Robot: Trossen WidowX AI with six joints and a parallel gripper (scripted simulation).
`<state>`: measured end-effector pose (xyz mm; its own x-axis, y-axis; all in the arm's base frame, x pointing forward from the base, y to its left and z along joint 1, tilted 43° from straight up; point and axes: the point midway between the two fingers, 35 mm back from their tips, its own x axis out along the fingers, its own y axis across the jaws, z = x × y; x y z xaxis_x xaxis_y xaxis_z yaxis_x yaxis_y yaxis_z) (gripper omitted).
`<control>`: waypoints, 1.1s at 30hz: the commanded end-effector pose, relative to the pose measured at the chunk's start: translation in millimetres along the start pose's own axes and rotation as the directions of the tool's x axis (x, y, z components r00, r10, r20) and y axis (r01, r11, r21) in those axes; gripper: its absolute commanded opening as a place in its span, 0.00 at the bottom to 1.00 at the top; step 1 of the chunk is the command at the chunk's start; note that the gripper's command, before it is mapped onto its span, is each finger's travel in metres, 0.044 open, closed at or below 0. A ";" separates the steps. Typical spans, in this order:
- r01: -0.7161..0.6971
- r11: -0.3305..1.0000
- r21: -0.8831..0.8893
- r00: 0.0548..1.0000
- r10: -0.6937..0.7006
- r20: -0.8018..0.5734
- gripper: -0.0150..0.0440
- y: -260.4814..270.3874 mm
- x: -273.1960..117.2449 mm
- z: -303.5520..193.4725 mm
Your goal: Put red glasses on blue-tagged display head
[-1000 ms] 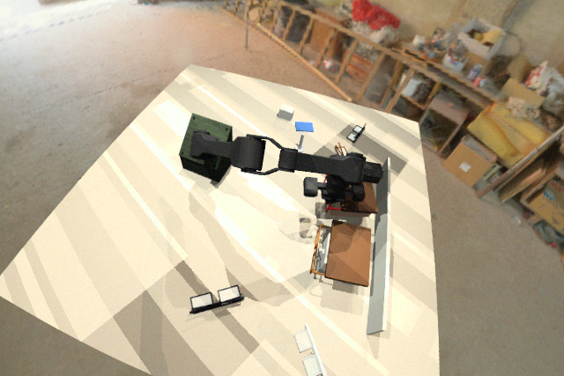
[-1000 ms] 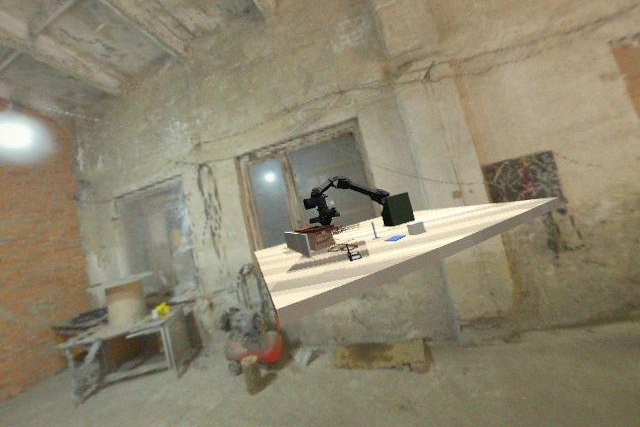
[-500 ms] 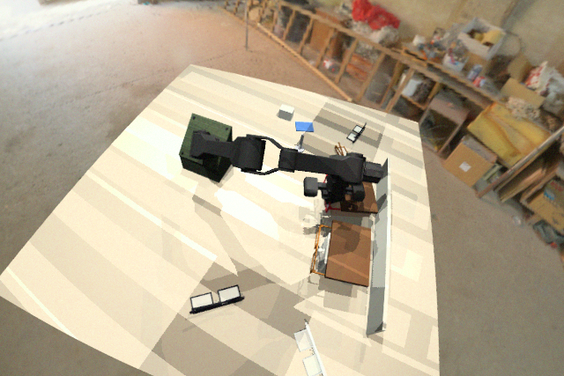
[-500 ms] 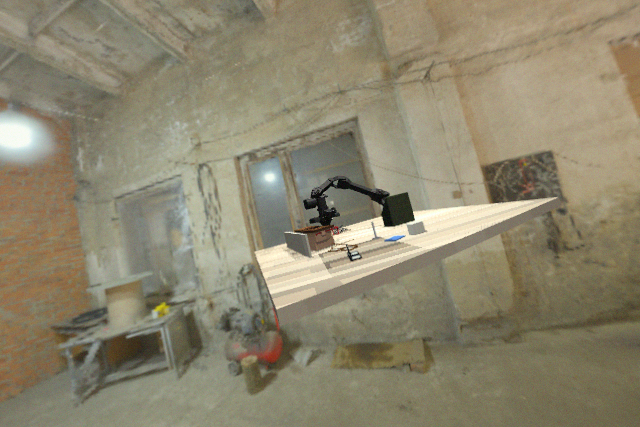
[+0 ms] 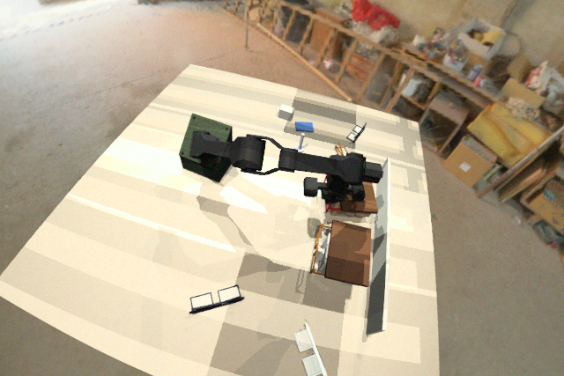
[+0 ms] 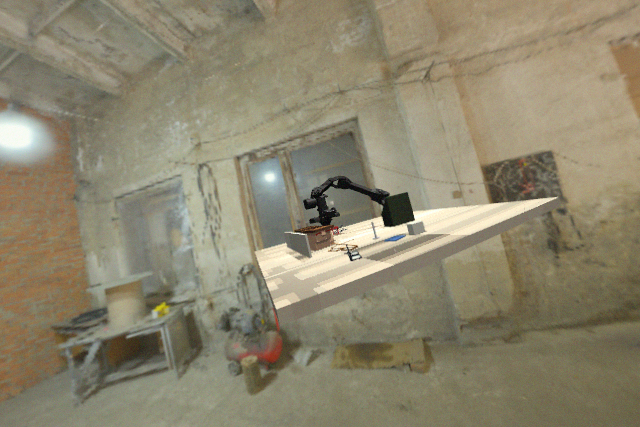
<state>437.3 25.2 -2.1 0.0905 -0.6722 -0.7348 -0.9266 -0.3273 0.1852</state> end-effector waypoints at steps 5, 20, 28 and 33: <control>0.000 1.000 0.000 1.000 0.000 0.000 0.25 0.0 0.6 0.1; -0.002 1.000 -0.003 1.000 0.002 -0.004 0.25 -0.1 5.9 0.3; -0.002 1.000 -0.003 1.000 0.002 -0.004 0.25 -0.1 6.1 0.3; -0.002 1.000 -0.003 1.000 0.002 -0.004 0.25 -0.1 6.1 0.3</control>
<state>438.0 22.3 -4.7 0.0917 -0.6711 -0.7357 -0.9269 -0.3275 0.1833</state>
